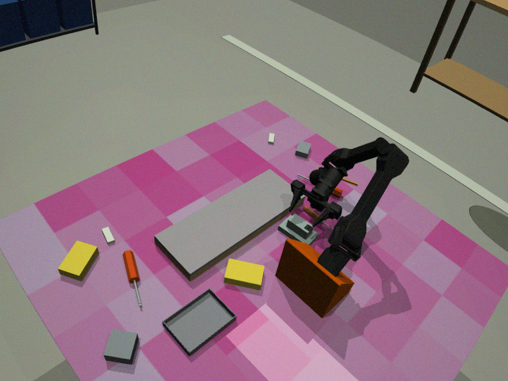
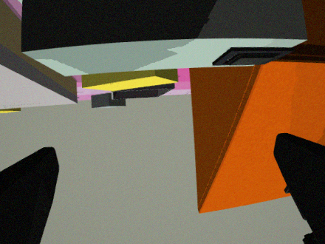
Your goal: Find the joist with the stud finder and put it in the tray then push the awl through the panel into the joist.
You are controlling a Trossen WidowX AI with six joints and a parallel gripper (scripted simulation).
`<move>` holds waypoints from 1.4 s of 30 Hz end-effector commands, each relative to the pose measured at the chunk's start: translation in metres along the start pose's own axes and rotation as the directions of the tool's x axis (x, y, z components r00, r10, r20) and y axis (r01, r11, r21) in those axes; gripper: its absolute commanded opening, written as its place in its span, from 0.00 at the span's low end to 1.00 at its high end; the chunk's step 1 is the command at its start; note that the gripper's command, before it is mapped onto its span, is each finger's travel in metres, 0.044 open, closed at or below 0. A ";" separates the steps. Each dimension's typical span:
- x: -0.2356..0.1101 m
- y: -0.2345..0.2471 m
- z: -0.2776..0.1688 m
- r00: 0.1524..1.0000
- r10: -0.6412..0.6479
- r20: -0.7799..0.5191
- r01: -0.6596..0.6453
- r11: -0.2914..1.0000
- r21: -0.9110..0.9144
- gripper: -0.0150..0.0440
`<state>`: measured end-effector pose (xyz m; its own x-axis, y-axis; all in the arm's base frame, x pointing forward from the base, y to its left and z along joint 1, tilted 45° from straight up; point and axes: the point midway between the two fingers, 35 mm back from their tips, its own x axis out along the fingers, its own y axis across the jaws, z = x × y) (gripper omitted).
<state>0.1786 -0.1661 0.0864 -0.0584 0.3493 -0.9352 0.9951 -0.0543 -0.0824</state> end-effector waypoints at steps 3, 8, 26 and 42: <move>-0.020 0.000 -0.049 1.000 0.010 -0.003 -0.010 1.000 -0.005 1.00; -0.014 0.001 -0.043 0.999 0.006 0.053 -0.001 0.995 -0.101 1.00; 0.016 0.001 -0.011 0.399 0.285 0.872 0.909 0.001 -0.417 1.00; 0.022 0.003 0.000 0.402 0.284 0.871 0.908 0.001 -0.419 1.00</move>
<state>0.1814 -0.1571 0.0712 0.1930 -0.6945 -0.6931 -0.0099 0.7050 -0.7091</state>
